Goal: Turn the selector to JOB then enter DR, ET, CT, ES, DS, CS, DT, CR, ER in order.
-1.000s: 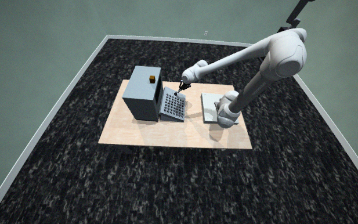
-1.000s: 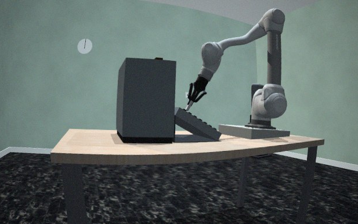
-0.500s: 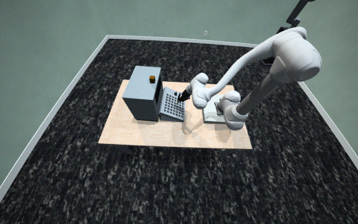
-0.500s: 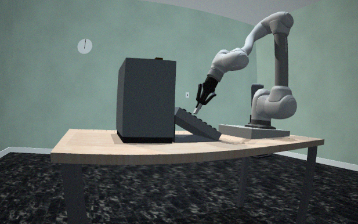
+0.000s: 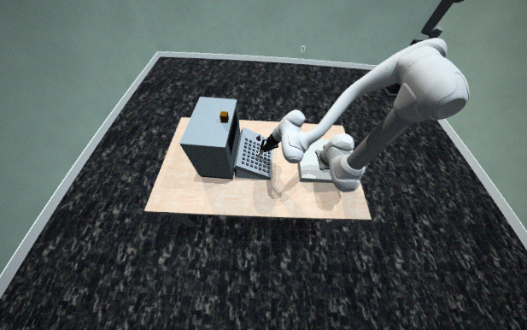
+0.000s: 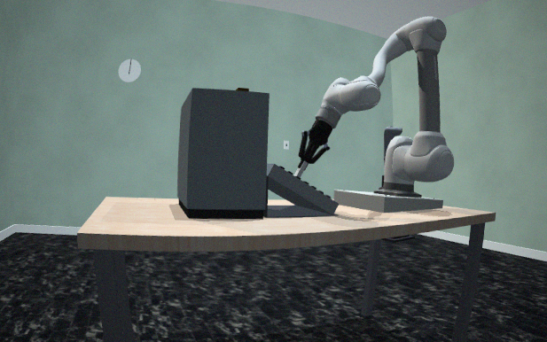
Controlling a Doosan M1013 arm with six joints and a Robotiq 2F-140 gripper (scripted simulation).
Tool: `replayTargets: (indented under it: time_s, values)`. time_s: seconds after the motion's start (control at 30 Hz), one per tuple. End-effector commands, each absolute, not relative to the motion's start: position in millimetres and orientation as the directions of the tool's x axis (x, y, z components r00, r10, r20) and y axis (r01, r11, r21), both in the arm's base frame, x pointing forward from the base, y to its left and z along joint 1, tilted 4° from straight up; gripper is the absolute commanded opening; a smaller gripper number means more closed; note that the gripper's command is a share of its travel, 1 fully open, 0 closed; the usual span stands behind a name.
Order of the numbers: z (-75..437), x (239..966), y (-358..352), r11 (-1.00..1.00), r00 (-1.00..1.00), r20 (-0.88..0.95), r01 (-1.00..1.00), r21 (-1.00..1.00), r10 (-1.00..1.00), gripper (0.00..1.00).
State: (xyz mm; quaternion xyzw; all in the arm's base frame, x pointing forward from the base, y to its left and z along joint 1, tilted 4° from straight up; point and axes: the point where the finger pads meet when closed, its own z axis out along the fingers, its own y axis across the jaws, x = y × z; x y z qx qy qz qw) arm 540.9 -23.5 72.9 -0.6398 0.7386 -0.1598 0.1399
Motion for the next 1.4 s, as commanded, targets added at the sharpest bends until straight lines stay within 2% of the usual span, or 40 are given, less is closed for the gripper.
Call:
replayTargets:
  time_s: [0.0, 1.37]
  values:
    - [68.8, 542.8, -23.7, 0.13, -0.142, -0.002, -0.9, -0.415, -0.99, 0.0]
    - [62.1, 545.8, -24.1, 0.13, -0.142, -0.002, -0.9, -0.415, -0.99, 0.0]
